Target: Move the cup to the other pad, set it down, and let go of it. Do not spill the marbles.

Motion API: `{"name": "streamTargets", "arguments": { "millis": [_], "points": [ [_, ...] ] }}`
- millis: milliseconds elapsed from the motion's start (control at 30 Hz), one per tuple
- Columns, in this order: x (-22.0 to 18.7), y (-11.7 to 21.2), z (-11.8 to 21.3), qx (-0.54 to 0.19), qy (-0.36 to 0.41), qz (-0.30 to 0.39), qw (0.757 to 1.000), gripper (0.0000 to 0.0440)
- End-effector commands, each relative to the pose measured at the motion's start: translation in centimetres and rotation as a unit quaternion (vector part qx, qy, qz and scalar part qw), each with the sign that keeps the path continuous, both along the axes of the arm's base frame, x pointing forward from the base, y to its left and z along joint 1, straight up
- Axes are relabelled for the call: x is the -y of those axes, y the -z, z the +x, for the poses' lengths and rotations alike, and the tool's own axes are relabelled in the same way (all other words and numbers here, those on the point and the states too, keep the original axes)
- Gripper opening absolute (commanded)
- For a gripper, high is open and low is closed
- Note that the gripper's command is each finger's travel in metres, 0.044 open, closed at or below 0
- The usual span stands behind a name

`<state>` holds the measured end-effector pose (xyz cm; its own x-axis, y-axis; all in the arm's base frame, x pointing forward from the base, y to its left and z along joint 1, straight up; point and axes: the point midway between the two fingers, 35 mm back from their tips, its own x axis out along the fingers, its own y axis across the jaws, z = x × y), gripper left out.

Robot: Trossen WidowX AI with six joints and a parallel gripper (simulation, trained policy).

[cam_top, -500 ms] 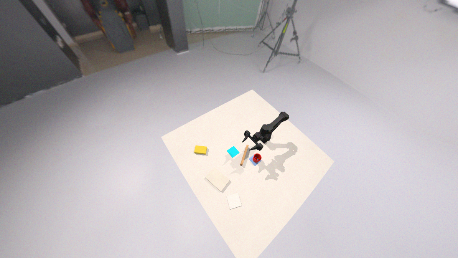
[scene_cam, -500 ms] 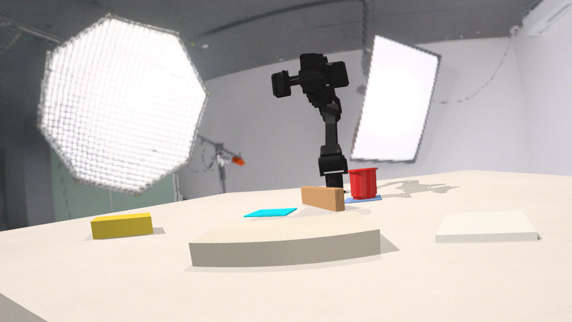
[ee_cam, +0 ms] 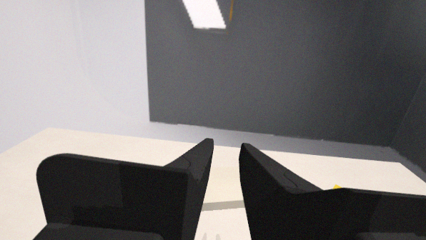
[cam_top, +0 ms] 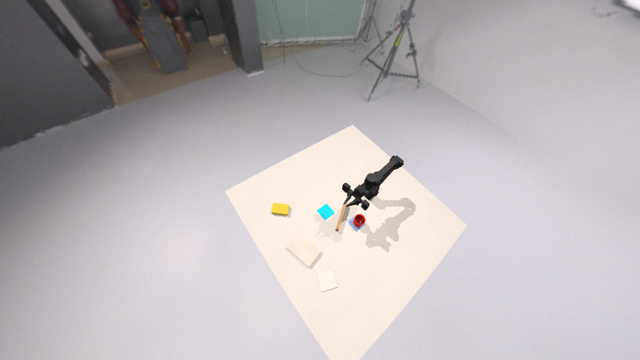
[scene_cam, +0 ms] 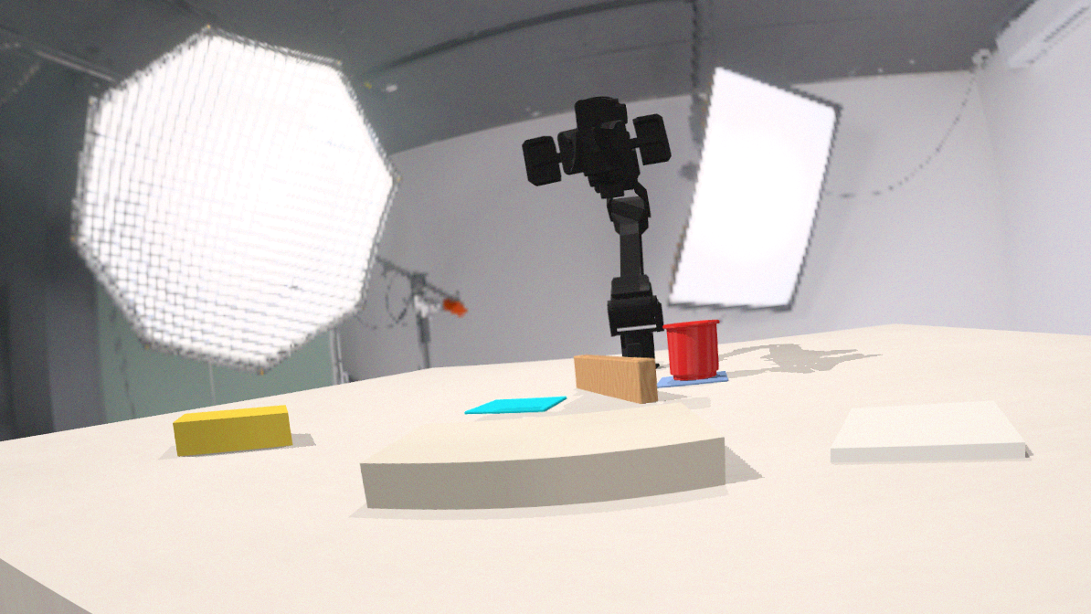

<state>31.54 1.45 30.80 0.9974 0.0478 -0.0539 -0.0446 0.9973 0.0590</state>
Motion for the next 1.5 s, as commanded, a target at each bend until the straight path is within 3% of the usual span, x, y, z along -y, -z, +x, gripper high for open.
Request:
{"name": "streamTargets", "arguments": {
  "millis": [0, 167, 767, 1467],
  "points": [
    [-0.4, -0.1, 0.0, -0.011, -0.008, 0.01, 1.0, 0.0065],
    [-1.1, -0.3, 0.1, -0.034, -0.019, 0.032, 0.999, 0.0089],
    [-3.8, -0.5, 0.3, -0.14, -0.042, 0.127, 0.981, 0.0097],
    [-7.0, 0.3, -0.2, -0.286, -0.023, 0.249, 0.925, 0.0114]
  ]
}}
